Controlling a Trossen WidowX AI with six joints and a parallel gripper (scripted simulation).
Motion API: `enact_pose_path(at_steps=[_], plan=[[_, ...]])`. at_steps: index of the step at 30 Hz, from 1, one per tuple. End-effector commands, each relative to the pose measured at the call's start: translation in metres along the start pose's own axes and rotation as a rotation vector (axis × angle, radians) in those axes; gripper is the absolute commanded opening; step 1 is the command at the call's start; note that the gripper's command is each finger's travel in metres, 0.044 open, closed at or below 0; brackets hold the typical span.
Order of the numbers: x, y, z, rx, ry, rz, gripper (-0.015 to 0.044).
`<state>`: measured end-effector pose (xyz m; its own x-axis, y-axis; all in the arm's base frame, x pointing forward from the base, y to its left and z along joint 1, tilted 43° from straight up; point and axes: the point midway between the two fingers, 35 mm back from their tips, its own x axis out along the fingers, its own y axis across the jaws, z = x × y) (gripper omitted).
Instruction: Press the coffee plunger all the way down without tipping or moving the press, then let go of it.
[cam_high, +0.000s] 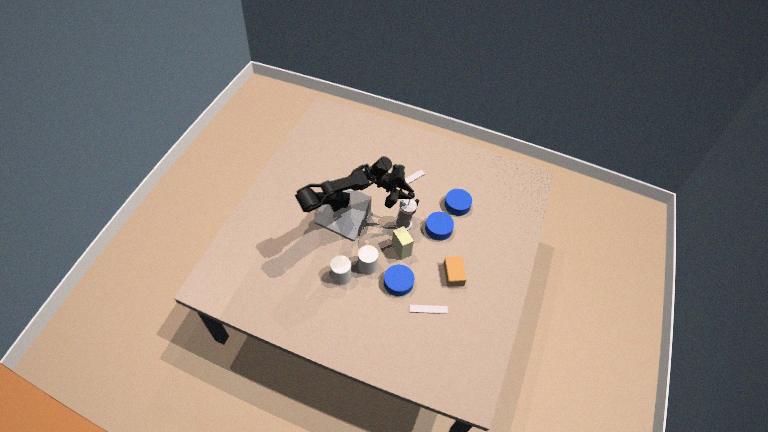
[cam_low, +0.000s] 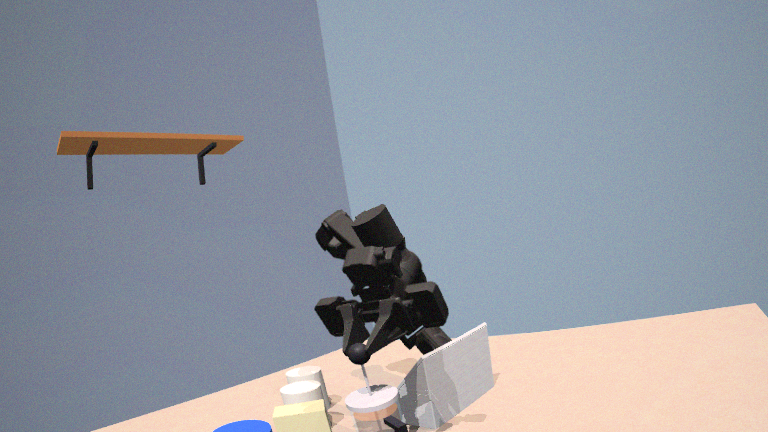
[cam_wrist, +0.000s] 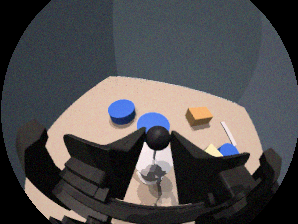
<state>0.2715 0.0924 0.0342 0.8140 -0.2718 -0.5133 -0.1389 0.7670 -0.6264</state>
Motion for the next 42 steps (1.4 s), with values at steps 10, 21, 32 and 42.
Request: enact_pose_path(at_steps=[10,21,32,42], plan=[[0.018,-0.001,-0.033,-0.033,0.042,0.003,0.012],[0.025,-0.001,-0.029,-0.032,0.041,0.002,0.012],[0.026,0.0,-0.028,-0.032,0.041,0.001,0.012],[0.027,0.0,-0.028,-0.032,0.041,0.001,0.012]])
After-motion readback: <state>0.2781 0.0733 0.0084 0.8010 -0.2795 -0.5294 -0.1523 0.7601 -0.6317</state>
